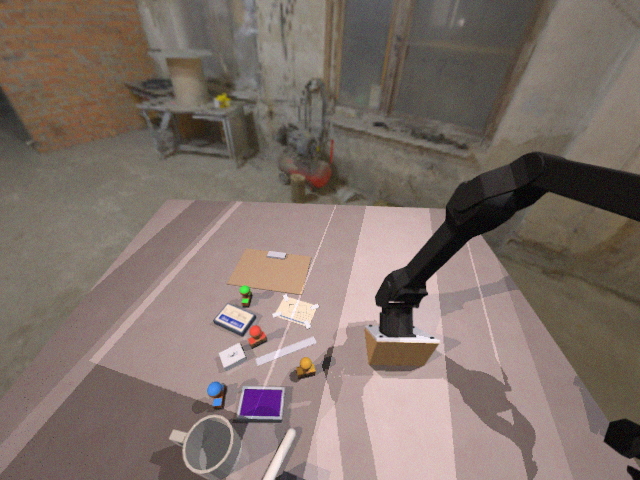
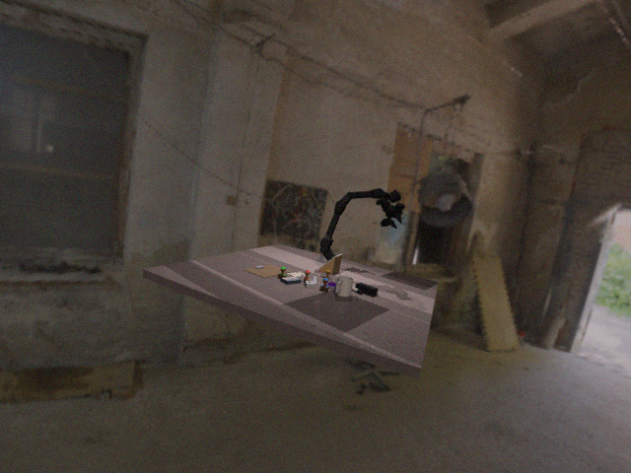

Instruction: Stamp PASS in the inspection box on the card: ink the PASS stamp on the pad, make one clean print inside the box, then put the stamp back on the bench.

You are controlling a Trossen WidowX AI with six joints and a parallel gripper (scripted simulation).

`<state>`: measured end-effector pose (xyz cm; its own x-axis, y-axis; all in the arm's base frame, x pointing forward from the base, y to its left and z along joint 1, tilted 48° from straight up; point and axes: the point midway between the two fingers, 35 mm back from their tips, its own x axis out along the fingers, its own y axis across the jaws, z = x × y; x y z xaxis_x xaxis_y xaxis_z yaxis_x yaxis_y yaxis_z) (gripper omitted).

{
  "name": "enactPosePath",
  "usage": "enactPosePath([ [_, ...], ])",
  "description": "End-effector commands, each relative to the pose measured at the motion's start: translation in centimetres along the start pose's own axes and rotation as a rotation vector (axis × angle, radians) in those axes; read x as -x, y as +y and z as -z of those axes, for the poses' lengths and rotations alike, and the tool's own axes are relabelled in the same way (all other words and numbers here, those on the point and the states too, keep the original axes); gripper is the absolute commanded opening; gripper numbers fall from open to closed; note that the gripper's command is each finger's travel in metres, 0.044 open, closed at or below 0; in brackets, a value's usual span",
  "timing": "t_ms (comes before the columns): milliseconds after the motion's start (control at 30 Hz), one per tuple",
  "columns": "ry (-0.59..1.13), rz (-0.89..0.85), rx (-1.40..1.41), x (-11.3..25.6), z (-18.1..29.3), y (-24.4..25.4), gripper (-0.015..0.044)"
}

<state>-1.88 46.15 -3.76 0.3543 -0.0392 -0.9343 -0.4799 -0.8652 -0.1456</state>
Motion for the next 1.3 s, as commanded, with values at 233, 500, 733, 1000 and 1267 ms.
enactPosePath([
  [233, 0.171, -0.074, -0.574, -3.0, 19.0, -5.2, 0.022],
  [500, 0.273, -0.143, -0.947, -4.6, 31.0, -3.6, 0.022],
  [733, 0.425, -0.16, -1.329, -4.8, 42.2, 0.4, 0.022],
  [1000, 0.652, -0.174, -1.764, -3.9, 53.2, 8.8, 0.022],
  [1267, 0.921, -0.182, -2.127, -1.6, 61.3, 19.1, 0.022],
])
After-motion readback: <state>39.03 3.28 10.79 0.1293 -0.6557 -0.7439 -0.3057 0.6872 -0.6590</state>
